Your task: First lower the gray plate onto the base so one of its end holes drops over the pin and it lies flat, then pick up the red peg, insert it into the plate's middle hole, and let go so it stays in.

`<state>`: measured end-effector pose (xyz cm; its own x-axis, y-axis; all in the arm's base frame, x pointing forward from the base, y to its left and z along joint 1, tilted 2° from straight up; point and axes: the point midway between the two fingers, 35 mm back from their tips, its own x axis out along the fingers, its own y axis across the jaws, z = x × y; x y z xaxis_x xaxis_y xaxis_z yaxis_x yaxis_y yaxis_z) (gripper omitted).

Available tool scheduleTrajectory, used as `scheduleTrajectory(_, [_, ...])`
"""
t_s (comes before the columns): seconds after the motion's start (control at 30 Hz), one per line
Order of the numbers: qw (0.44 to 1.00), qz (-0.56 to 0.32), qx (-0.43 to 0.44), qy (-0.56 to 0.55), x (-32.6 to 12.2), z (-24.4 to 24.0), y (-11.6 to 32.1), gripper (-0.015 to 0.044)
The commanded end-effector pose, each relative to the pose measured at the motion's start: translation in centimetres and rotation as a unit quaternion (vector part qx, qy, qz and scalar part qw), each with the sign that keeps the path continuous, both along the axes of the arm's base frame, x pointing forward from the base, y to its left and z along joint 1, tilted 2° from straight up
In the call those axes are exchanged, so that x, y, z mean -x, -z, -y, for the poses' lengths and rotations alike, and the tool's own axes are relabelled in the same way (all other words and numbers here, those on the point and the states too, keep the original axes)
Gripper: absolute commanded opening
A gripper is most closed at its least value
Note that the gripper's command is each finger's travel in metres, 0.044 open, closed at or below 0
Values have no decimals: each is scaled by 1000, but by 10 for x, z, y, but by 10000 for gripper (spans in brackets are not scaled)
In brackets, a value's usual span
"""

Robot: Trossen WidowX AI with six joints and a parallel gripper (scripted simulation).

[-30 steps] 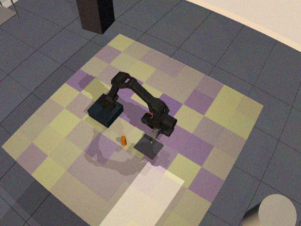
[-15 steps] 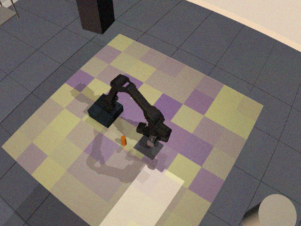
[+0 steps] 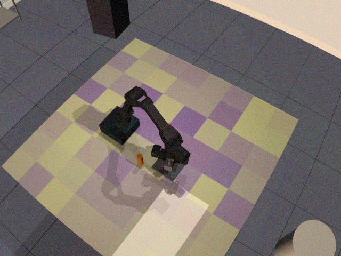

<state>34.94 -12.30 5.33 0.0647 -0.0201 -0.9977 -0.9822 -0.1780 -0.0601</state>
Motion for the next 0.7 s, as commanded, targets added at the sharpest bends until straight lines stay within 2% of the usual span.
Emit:
scheduleTrajectory(0.0, [1000, 0, 2, -3, 0, 1, 1, 0])
scheduleTrajectory(0.4, [1000, 0, 2, -3, 0, 1, 2, 0])
scheduleTrajectory(0.67, [1000, 0, 2, -3, -1, 2, 17, 0])
